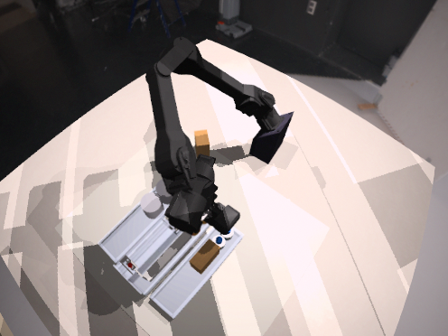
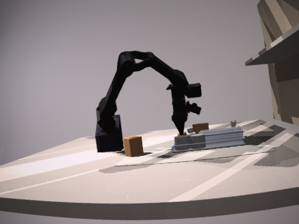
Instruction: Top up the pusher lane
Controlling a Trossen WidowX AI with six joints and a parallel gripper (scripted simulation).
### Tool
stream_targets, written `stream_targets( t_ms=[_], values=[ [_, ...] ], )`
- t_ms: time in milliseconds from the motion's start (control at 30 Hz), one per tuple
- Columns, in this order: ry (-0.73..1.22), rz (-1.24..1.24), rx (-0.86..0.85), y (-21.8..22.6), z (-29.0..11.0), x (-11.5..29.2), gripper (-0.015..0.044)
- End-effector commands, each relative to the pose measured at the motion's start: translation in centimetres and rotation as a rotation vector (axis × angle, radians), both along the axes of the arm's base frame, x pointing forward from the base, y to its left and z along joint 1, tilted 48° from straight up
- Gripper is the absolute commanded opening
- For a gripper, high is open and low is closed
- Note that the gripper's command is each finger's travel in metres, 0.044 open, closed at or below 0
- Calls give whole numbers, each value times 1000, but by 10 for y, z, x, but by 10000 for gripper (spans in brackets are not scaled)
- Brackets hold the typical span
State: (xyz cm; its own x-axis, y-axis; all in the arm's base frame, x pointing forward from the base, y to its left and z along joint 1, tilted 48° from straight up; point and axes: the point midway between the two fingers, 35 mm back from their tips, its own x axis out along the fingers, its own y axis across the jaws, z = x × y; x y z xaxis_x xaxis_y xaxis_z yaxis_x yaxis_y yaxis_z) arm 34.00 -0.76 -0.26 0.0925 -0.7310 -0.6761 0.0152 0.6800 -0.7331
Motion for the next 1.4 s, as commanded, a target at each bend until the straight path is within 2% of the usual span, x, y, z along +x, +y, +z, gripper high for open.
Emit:
stream_targets(
  t_ms=[0, 1367],
  values=[
    [-13, -4, -7, -5, 0, 3, 0],
    [-13, -4, -8, -10, -5, 2, 0]
  ],
)
